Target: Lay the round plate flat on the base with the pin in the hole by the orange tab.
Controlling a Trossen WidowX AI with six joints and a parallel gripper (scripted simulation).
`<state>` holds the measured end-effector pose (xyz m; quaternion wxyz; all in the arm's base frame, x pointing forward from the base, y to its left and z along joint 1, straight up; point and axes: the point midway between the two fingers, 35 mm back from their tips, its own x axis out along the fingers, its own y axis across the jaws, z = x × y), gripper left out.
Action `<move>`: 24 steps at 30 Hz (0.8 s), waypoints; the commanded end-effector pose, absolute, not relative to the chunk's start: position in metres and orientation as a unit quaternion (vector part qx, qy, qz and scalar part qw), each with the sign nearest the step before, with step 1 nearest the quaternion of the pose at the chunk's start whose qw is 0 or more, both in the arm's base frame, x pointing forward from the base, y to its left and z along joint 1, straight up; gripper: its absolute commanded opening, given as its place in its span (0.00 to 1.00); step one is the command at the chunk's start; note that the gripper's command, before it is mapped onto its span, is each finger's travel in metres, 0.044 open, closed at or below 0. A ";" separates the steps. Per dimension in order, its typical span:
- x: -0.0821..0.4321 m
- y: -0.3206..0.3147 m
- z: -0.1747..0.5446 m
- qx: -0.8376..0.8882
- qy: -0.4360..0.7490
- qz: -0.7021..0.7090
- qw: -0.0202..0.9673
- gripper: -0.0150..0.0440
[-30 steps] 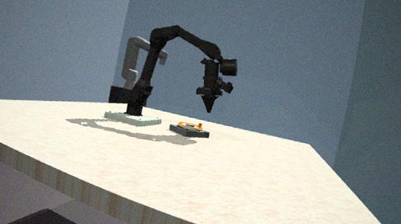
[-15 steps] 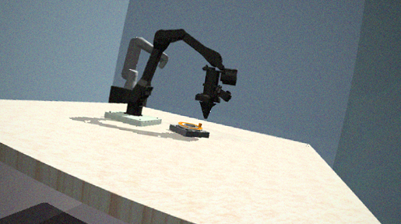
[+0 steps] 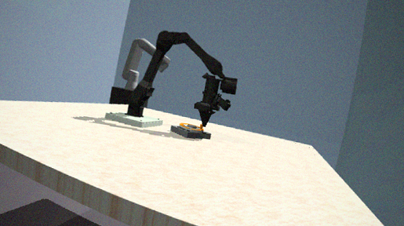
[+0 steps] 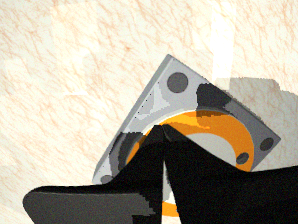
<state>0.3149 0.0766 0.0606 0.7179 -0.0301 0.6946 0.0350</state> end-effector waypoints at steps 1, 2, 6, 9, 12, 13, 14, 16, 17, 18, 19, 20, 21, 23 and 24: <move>0.309 0.080 0.059 -0.031 0.696 0.032 0.717 0.25; 0.307 0.082 0.059 -0.031 0.696 0.032 0.717 0.25; 0.302 0.086 0.058 -0.030 0.696 0.032 0.716 0.25; 0.299 0.089 0.057 -0.030 0.696 0.032 0.716 0.25; 0.296 0.091 0.057 -0.030 0.696 0.033 0.716 0.25; 0.295 0.091 0.057 -0.030 0.696 0.033 0.716 0.25; 0.294 0.092 0.057 -0.030 0.696 0.033 0.716 0.25; 0.292 0.092 0.057 -0.030 0.697 0.033 0.716 0.25; 0.291 0.093 0.057 -0.030 0.697 0.033 0.716 0.25; 0.290 0.093 0.057 -0.030 0.697 0.033 0.716 0.25; 0.290 0.093 0.057 -0.030 0.697 0.033 0.716 0.25; 0.289 0.094 0.057 -0.030 0.697 0.033 0.716 0.25; 0.288 0.094 0.057 -0.030 0.697 0.033 0.716 0.25; 0.286 0.095 0.057 -0.030 0.697 0.033 0.716 0.25; 0.285 0.095 0.057 -0.030 0.697 0.033 0.716 0.25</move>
